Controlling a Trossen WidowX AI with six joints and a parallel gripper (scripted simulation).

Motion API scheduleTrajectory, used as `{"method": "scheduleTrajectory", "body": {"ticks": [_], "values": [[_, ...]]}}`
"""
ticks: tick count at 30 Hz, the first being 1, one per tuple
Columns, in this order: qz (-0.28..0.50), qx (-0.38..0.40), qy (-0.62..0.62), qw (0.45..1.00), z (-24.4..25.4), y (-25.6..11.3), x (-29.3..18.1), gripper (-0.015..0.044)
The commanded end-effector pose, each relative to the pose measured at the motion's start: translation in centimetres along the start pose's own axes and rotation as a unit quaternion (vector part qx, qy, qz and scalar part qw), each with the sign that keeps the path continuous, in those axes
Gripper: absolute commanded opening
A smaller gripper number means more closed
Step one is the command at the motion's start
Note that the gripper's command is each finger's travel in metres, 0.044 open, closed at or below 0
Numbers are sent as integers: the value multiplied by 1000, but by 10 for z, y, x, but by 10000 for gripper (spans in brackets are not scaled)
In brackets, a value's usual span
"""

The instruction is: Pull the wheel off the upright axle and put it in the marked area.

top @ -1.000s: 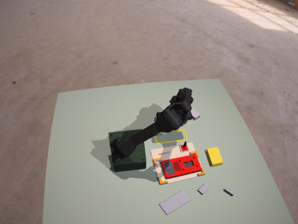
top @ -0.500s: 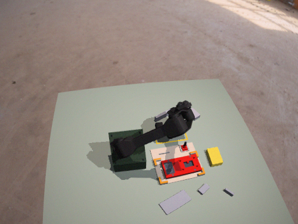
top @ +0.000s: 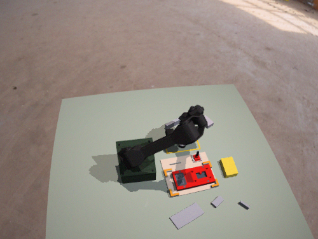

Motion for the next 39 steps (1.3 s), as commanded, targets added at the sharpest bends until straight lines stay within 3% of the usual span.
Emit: {"method": "scheduleTrajectory", "body": {"ticks": [1,6,12,18,39], "values": [[6,10,2,1000,2,-31,-2,300],[6,11,2,1000,1,-48,-2,300],[8,13,-1,1000,-34,-69,13,440],[7,9,-1,1000,-79,-90,36,440],[6,9,-1,1000,-80,-91,37,440]]}}
Point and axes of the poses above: the point midway between the two fingers, 35 mm back from their tips, its own y axis out along the fingers, its own z axis across the jaws, x = y × z, the point moved 4 cm from there along -y, back along the fingers, and after that the axes turned 3 degrees about y, right-handed, at the moved point
